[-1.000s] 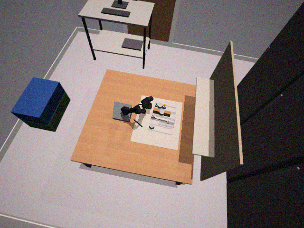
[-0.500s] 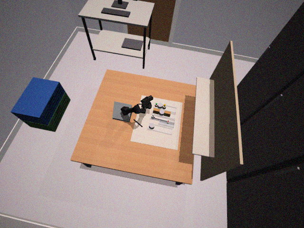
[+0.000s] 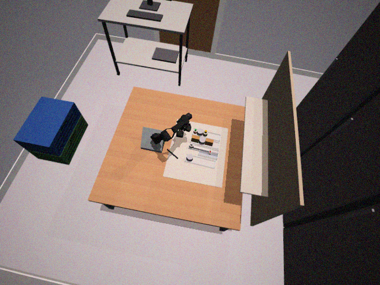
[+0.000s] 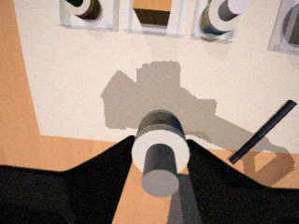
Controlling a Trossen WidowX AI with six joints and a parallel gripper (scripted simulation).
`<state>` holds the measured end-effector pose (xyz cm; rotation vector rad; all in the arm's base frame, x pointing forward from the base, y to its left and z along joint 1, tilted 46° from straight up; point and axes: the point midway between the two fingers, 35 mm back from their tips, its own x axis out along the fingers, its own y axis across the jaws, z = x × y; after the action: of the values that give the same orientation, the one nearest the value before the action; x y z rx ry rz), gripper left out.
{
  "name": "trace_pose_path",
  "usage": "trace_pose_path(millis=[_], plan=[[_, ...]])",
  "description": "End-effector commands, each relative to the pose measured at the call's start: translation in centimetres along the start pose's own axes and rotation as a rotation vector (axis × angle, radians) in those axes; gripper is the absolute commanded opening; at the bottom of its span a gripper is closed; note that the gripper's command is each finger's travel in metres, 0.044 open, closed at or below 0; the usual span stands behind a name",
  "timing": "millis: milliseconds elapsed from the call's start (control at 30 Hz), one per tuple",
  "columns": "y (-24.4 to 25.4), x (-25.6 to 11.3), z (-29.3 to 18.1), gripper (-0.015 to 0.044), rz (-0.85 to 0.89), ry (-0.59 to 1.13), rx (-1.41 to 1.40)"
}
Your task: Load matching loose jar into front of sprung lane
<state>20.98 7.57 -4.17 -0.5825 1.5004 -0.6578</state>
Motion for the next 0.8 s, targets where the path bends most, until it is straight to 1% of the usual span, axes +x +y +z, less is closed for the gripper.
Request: trace_pose_path(millis=[0,500,767], plan=[[-0.2,-0.4,0.2,0.0000,0.004,0.004,0.010],[-4.1,3.0,5.4,0.0000,0.011,0.000,0.048],[-6.4,4.7,7.2,0.0000,-0.004,0.002,0.069]])
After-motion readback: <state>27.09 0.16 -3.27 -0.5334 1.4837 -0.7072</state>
